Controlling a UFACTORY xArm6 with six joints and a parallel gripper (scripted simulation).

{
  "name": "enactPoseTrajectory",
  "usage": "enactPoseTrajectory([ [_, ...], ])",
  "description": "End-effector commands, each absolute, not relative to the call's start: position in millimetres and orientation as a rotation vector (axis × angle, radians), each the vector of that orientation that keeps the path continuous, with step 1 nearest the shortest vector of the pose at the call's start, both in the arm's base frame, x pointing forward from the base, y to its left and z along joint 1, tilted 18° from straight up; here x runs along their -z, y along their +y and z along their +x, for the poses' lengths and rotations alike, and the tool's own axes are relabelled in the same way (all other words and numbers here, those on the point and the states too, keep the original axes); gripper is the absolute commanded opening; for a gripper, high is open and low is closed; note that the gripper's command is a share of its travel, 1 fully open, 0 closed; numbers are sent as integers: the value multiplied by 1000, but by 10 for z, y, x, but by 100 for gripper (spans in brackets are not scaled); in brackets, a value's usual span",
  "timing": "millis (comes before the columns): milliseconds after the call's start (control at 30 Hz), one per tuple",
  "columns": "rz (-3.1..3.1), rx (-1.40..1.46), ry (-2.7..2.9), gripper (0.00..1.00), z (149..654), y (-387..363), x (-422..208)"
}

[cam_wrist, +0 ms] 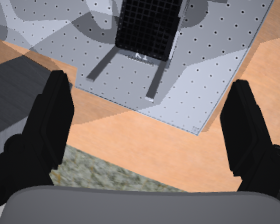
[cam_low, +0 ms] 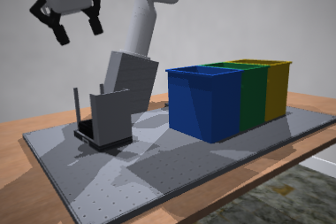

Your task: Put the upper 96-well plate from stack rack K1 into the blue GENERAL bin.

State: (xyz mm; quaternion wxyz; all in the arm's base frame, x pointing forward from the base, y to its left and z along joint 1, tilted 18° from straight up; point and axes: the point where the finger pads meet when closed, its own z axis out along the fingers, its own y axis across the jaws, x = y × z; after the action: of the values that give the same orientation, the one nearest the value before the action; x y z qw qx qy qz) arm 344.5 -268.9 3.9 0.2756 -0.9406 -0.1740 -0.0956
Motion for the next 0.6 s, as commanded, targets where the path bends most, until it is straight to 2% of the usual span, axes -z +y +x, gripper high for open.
enactPoseTrajectory([
  [0,-2626,186,-419,100,3357,-2577,-3],
  [567,-2822,65,-329,100,3049,-2251,68],
])
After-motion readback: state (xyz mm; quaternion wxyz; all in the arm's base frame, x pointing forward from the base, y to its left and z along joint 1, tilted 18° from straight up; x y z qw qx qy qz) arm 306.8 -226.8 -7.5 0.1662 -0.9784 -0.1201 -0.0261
